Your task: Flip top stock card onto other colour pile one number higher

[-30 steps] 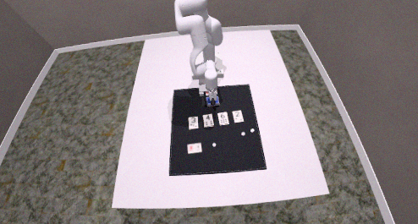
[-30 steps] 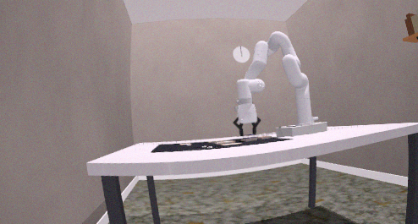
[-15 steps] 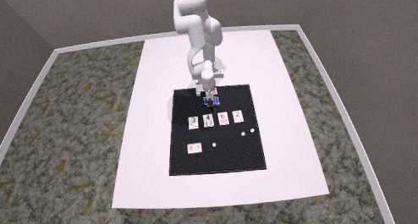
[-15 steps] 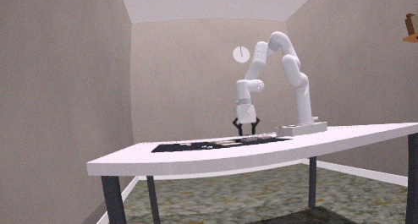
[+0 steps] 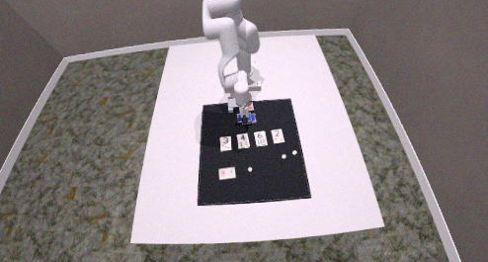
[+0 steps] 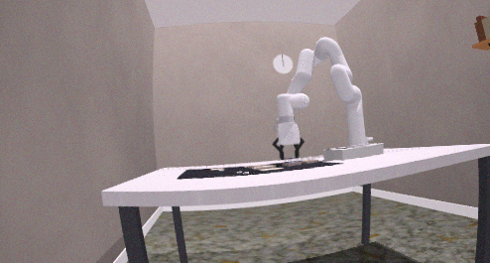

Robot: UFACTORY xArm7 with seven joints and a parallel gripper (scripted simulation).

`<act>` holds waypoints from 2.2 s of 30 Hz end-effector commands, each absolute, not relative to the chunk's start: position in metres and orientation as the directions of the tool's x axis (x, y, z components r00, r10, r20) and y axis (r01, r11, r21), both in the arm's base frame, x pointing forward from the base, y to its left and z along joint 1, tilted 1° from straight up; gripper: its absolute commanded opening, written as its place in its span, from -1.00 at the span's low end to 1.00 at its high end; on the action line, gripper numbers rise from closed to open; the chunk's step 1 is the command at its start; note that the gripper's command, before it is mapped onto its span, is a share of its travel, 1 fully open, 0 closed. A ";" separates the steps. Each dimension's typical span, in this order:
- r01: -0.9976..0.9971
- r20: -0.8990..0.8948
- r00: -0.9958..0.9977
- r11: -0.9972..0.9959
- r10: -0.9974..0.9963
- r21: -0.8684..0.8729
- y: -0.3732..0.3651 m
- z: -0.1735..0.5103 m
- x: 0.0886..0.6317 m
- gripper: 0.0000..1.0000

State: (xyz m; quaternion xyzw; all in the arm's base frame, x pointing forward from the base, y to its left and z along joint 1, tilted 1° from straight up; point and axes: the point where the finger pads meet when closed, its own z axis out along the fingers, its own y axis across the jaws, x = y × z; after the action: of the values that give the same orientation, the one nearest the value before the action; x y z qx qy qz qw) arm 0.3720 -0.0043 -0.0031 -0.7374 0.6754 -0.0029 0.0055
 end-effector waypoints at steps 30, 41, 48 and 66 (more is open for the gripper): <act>-0.996 -0.002 0.088 -0.087 -0.996 -0.015 -0.005 -0.008 0.373 0.48; -0.996 -0.002 0.088 -0.087 -0.996 -0.015 -0.005 -0.008 0.373 0.48; -0.996 -0.002 0.088 -0.087 -0.996 -0.015 -0.005 -0.009 0.373 0.48; -0.996 -0.002 0.088 -0.087 -0.996 -0.015 -0.005 -0.014 0.373 0.48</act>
State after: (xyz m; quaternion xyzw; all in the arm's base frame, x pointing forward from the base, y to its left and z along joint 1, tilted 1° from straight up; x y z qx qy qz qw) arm 0.3721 -0.0044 -0.0143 -0.7373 0.6755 -0.0029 0.0055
